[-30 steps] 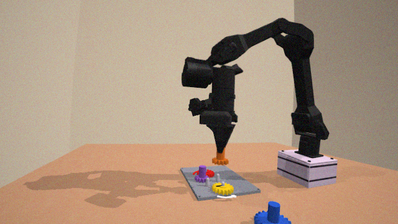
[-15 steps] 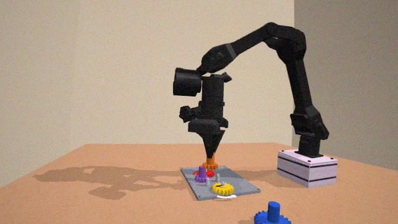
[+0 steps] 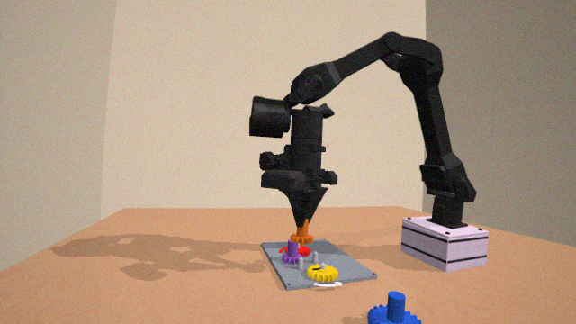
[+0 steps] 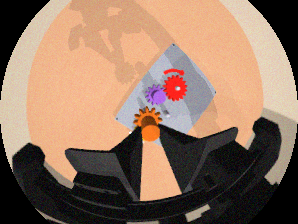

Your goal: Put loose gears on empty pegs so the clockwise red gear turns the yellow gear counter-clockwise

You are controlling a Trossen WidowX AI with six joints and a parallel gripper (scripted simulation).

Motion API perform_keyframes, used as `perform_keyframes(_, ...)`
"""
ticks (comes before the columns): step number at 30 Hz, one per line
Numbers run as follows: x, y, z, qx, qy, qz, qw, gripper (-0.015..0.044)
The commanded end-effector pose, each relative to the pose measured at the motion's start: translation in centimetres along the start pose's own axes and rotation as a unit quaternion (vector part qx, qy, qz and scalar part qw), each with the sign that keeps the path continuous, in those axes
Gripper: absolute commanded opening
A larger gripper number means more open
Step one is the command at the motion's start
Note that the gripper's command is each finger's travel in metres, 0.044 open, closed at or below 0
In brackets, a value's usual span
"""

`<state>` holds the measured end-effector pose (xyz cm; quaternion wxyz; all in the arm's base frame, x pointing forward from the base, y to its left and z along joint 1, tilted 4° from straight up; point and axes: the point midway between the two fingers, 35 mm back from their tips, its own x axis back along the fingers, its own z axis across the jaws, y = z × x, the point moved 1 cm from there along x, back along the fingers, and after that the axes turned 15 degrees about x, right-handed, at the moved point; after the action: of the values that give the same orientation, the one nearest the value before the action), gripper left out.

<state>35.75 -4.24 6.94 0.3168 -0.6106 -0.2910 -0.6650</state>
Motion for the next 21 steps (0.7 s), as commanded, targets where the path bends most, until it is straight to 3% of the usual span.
perform_keyframes(1, 0.05, 0.06, 0.06, -0.062, 0.002, 0.0, 0.998, 0.0)
perform_keyframes(15, 0.05, 0.07, 0.06, -0.262, 0.002, 0.0, 0.965, 0.0)
perform_keyframes(21, 0.05, 0.07, 0.06, -0.271, 0.002, 0.0, 0.963, 0.0)
